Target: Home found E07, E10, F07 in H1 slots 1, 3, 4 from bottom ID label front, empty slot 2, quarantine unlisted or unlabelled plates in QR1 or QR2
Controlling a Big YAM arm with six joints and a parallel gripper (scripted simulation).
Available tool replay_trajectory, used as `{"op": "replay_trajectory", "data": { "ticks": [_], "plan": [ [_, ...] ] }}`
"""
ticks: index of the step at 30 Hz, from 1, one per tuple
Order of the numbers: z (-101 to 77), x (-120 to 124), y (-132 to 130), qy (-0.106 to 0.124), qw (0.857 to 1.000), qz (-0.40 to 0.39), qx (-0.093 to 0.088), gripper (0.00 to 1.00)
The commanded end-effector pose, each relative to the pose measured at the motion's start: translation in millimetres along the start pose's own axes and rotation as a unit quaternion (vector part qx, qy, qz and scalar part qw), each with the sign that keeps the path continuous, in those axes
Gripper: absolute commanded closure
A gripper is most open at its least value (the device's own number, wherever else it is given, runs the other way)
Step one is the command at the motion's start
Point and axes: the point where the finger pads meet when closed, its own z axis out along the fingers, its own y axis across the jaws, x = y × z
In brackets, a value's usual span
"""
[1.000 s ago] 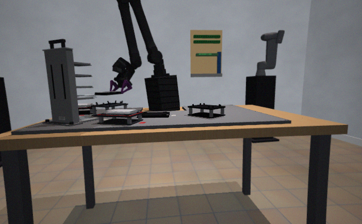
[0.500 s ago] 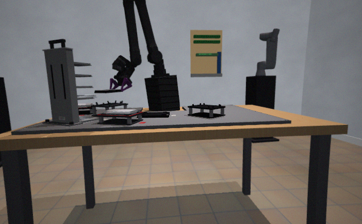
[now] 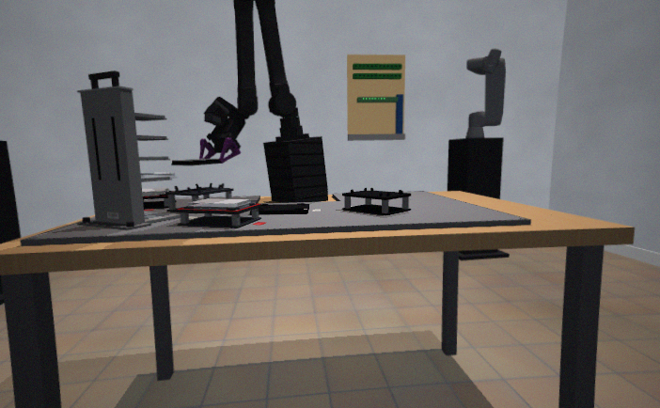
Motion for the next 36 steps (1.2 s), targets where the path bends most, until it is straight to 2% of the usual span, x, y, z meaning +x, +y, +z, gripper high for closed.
{"op": "replay_trajectory", "data": {
  "ticks": [1,30,36],
  "plan": [
    [-5.4,-3.6,-2.1,-0.004,1.0,-0.004,0.003,0.14],
    [-20.3,-26.4,-5.5,-0.007,1.0,-0.007,0.004,0.14],
    [-24.1,-37.4,-10.5,-0.013,1.0,-0.011,0.009,0.14]
  ]
}}
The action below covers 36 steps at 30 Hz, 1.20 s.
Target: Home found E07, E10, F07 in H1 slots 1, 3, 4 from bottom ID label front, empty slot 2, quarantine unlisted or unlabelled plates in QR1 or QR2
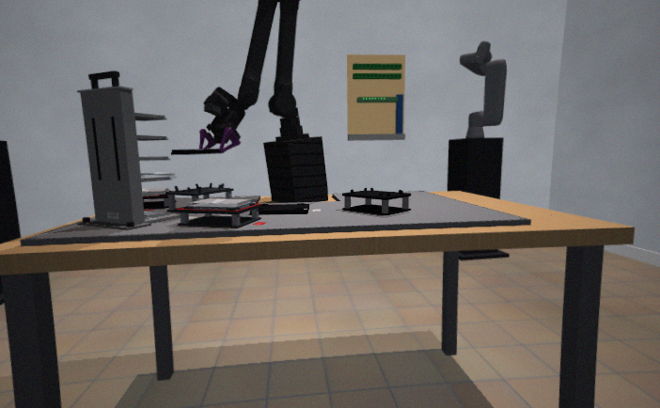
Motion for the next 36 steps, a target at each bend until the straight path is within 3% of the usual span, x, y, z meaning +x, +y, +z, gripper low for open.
{"op": "replay_trajectory", "data": {
  "ticks": [1,36],
  "plan": [
    [-1.5,-18.1,-12.0,-0.015,1.0,-0.012,0.009,0.14],
    [-26.3,-50.7,-16.7,-0.022,1.0,-0.016,0.013,0.14]
  ]
}}
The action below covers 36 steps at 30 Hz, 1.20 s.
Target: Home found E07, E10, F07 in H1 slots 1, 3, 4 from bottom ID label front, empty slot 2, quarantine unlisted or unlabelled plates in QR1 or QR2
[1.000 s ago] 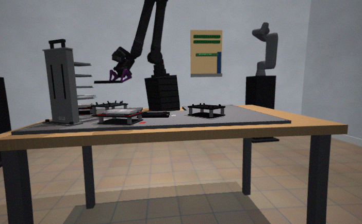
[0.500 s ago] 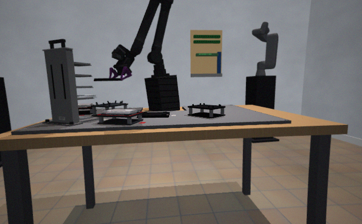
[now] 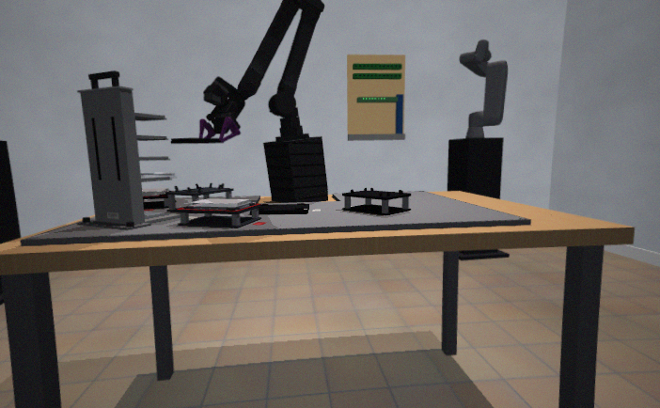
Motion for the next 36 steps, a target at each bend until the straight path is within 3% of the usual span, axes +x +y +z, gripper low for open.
{"op": "replay_trajectory", "data": {
  "ticks": [1,22,23,36],
  "plan": [
    [-3.4,-29.4,-17.8,-0.022,1.0,-0.016,0.013,0.14],
    [-19.6,-46.8,-18.6,-0.024,0.999,-0.018,0.015,0.14],
    [-16.1,-34.4,-10.2,-0.015,1.0,-0.01,0.007,0.14],
    [-15.4,-33.6,-10.2,-0.015,1.0,-0.01,0.007,0.14]
  ]
}}
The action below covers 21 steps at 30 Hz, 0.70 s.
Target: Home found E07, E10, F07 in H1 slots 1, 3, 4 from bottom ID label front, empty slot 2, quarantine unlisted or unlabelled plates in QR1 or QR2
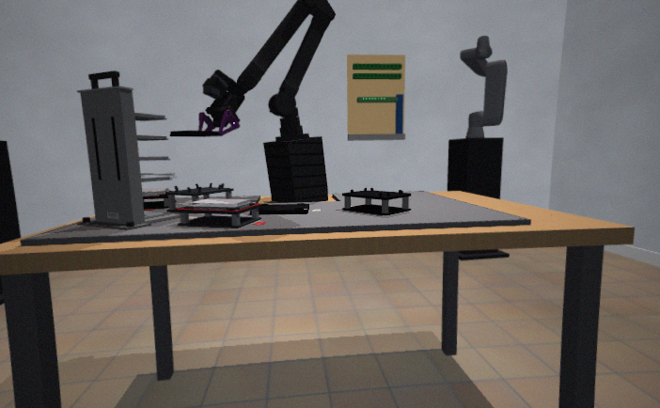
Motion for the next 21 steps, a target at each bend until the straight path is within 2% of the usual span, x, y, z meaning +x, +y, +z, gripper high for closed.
{"op": "replay_trajectory", "data": {
  "ticks": [1,18,19,21],
  "plan": [
    [-0.5,-17.8,-9.9,-0.015,1.0,-0.01,0.007,0.14],
    [0.4,-16.9,-9.9,-0.015,1.0,-0.01,0.007,0.14],
    [2.7,-30.9,-16.3,-0.026,0.999,-0.018,0.011,0.14],
    [5.0,-32.6,-14.7,-0.026,1.0,-0.014,0.01,0.14]
  ]
}}
